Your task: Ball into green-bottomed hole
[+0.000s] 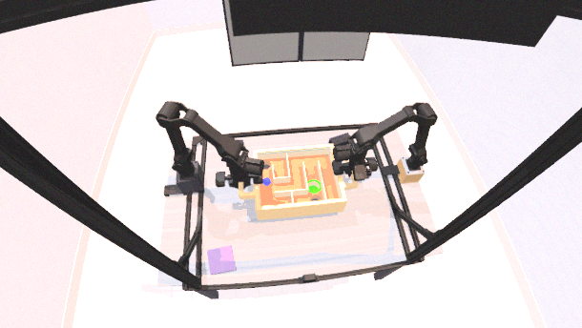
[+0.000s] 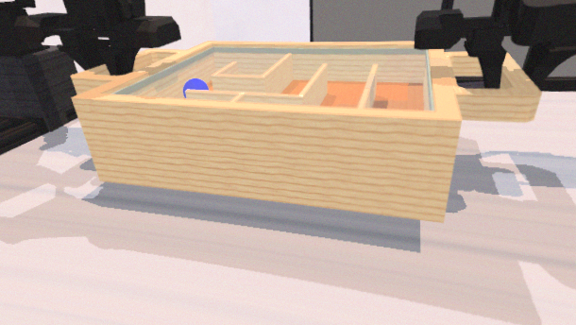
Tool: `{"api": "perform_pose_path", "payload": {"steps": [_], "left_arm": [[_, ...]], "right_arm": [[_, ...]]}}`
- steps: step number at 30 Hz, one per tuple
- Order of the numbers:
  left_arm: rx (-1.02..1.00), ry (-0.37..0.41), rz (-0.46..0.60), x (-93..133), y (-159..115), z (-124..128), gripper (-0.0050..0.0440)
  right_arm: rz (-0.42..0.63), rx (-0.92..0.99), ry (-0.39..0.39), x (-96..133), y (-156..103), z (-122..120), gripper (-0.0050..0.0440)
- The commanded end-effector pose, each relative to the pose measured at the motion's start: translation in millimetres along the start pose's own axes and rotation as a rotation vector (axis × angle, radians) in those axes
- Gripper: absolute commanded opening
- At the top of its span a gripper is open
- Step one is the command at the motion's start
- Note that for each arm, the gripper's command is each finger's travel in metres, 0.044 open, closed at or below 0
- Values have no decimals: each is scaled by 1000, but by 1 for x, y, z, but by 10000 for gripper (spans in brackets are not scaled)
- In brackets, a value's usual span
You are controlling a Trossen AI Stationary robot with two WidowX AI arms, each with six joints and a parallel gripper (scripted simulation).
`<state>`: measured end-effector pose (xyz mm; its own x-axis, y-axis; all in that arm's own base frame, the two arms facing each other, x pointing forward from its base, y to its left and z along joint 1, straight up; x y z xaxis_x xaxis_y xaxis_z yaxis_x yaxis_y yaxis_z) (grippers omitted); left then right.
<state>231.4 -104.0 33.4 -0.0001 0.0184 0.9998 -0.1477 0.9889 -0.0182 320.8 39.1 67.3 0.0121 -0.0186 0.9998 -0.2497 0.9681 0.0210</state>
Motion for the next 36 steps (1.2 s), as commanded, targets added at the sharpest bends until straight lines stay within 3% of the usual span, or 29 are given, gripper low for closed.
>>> {"api": "perform_pose_path", "payload": {"steps": [1,14,36], "left_arm": [[0,1,22,2,2,0,20],[0,-12,-61,2,-4,1,20],[1,36,17,10,1,-2,20]], "right_arm": [[-19,0,-10,2,-2,0,20],[64,-1,2,0,4,-1,20],[-14,1,-46,-7,-1,2,20]]}}
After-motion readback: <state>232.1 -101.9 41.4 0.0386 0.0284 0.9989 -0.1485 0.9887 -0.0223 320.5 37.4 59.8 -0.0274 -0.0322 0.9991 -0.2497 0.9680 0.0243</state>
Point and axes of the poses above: on each arm, the point midway between the two fingers, 35 mm back from their tips, its own x axis back along the fingers, its own z axis across the jaws, y = z × x, the point moved 3 cm from there along x, back along the fingers, and after that the axes turned 13 degrees about x, right-handed, at the moved point
